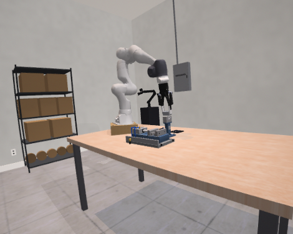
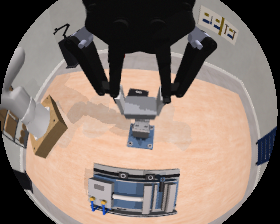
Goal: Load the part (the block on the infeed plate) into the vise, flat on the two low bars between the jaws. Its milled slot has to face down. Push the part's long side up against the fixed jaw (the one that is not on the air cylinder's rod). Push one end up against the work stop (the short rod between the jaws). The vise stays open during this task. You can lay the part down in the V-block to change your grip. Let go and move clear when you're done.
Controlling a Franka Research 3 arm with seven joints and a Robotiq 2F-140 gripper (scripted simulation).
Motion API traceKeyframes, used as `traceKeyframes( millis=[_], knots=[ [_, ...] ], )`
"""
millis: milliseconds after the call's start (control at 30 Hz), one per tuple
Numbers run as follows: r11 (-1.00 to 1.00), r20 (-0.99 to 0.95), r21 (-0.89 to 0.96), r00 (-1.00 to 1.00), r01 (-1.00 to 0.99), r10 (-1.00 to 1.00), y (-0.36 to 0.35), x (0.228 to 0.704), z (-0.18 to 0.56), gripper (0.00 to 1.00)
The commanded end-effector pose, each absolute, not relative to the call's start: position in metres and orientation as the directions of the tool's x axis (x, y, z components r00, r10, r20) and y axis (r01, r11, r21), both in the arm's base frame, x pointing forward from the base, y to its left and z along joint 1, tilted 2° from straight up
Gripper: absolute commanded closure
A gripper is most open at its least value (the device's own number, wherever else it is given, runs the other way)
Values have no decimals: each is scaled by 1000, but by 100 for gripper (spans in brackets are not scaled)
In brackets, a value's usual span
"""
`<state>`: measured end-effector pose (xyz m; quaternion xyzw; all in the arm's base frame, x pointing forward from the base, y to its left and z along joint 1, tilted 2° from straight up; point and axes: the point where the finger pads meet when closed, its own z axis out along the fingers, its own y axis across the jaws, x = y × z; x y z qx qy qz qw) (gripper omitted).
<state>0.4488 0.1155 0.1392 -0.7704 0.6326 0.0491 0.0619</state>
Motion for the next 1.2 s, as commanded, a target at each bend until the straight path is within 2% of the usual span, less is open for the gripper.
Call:
traceKeyframes(
  millis=[0,1167],
  knots=[
    [-112,-118,-23,113,-993,-986,113,451,140,100],
    [-112,-36,-23,112,-993,-993,115,451,140,100]
  ],
)
